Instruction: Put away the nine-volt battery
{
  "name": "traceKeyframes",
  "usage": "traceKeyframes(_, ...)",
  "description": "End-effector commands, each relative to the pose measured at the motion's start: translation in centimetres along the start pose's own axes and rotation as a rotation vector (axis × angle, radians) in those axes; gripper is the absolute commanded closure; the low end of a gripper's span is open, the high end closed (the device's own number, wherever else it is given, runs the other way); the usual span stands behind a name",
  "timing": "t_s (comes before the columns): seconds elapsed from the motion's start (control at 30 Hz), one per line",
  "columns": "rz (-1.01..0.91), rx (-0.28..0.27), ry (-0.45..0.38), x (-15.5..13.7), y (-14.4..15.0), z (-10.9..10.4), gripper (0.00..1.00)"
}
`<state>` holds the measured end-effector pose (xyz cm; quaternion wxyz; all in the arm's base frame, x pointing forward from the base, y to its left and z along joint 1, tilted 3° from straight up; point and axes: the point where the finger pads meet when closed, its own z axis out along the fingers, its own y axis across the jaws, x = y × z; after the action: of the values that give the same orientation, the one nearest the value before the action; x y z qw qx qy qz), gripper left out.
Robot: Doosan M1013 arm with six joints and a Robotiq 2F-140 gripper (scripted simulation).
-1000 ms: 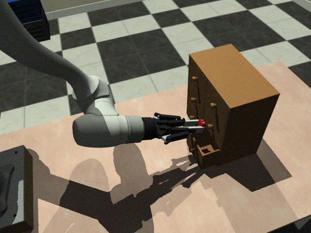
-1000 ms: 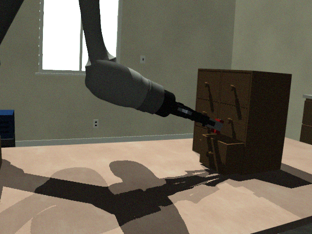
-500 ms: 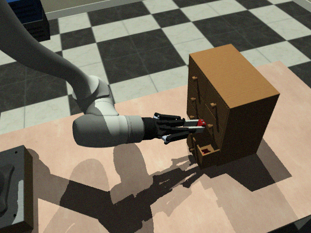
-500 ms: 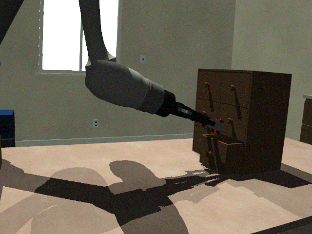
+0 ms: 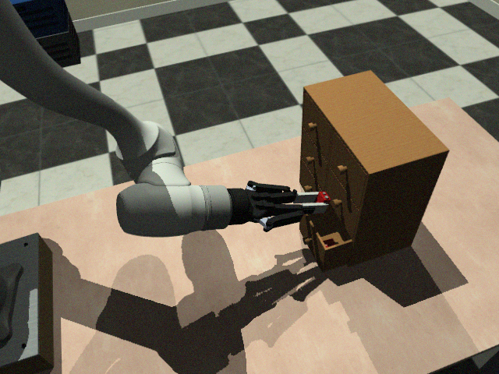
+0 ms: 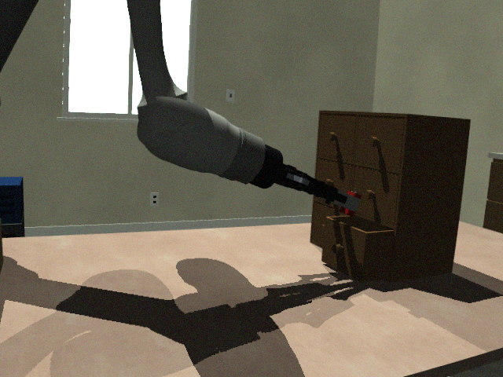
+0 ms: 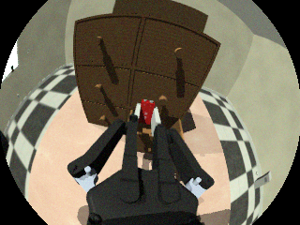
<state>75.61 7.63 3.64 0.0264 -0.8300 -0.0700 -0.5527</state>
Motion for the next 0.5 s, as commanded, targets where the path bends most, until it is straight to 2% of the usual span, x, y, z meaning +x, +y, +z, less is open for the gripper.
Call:
traceKeyframes(0.0, 0.0, 0.001, 0.005, 0.46, 0.09, 0.29, 0.86)
traceKeyframes(0.47, 0.0, 0.001, 0.005, 0.79, 0.12, 0.2, 0.86)
